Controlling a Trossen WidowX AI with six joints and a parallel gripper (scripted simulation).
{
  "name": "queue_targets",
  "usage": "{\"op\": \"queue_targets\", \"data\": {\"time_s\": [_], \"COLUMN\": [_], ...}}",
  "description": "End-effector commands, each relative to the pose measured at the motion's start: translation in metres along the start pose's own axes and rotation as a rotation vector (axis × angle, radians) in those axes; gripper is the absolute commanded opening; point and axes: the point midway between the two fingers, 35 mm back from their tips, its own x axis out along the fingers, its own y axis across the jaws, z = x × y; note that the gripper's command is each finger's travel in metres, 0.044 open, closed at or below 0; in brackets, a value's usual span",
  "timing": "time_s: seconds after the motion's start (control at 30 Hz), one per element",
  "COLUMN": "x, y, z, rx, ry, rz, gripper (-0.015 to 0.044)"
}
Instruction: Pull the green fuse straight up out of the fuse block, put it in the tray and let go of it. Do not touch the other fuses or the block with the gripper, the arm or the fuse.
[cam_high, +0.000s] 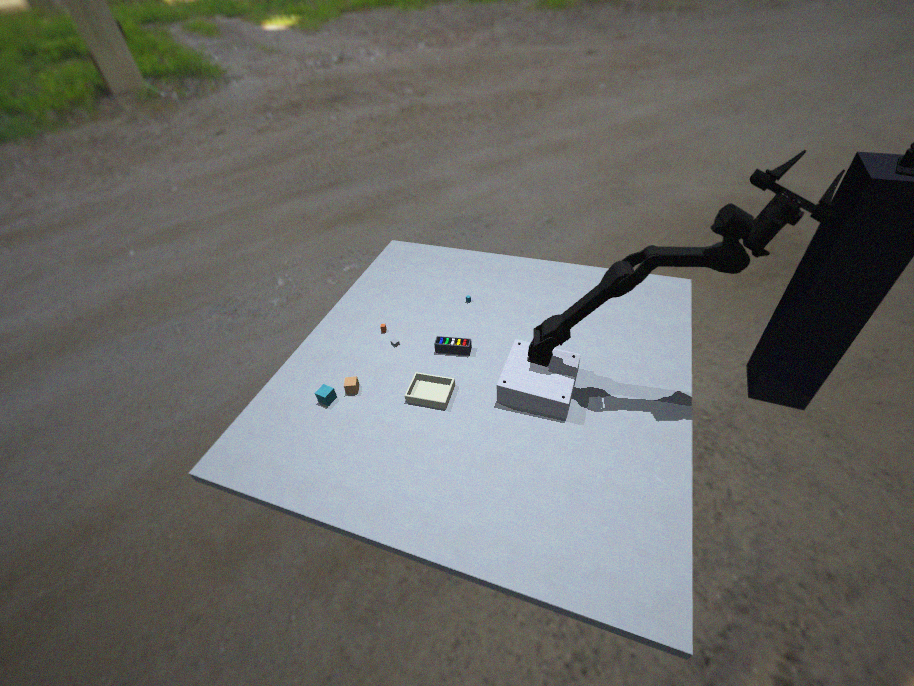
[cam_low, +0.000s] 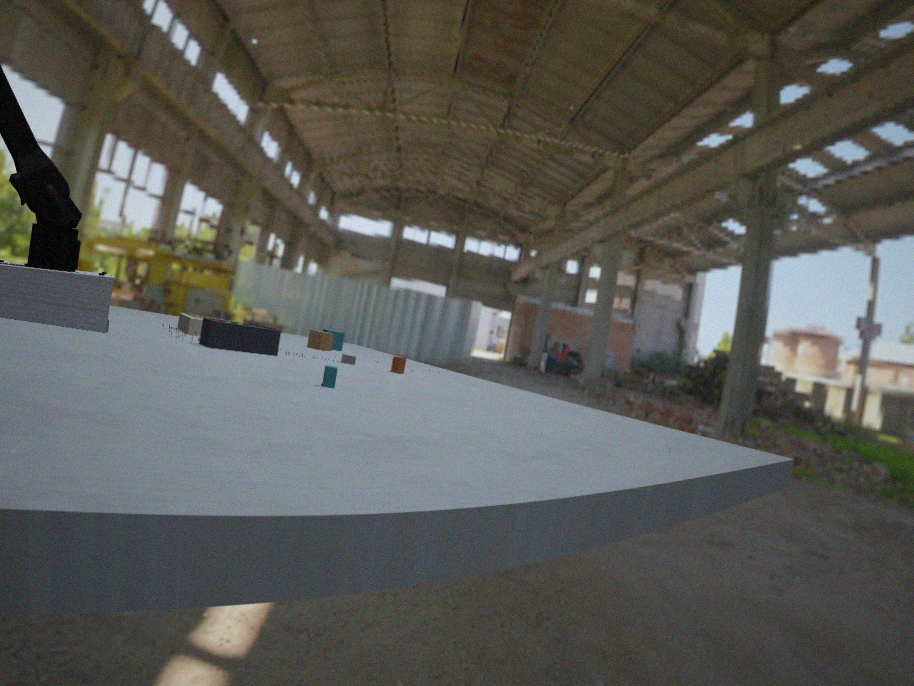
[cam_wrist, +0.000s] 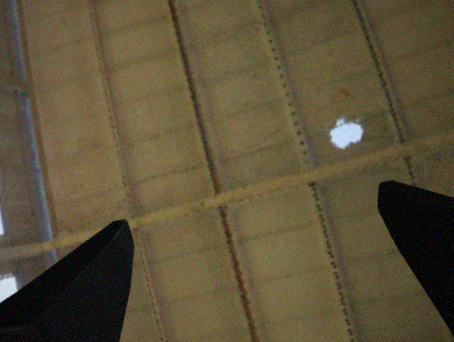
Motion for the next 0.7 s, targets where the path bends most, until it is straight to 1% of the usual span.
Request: {"op": "queue_targets", "data": {"time_s": [0.0,0.1,0.3,0.37,0.4,0.67], "x": [0.0,0.002,0.006,0.006,0.006,-0.01], "y": [0.0,-0.006,-0.037,-0.048,-0.056,-0.133], "z": [0.001,0.016,0.084,0.093,0.1,0.203], "rx": [0.003,0.047,0.238,0.316,0.361,0.599], "ry": [-0.002,-0.026,-0.145,-0.155,-0.165,-0.375], "rz": [0.001,0.016,0.08,0.079,0.081,0.149], "gripper": [0.0374,0.0295,0.0137,0.0085,0.0074,0.0074]}}
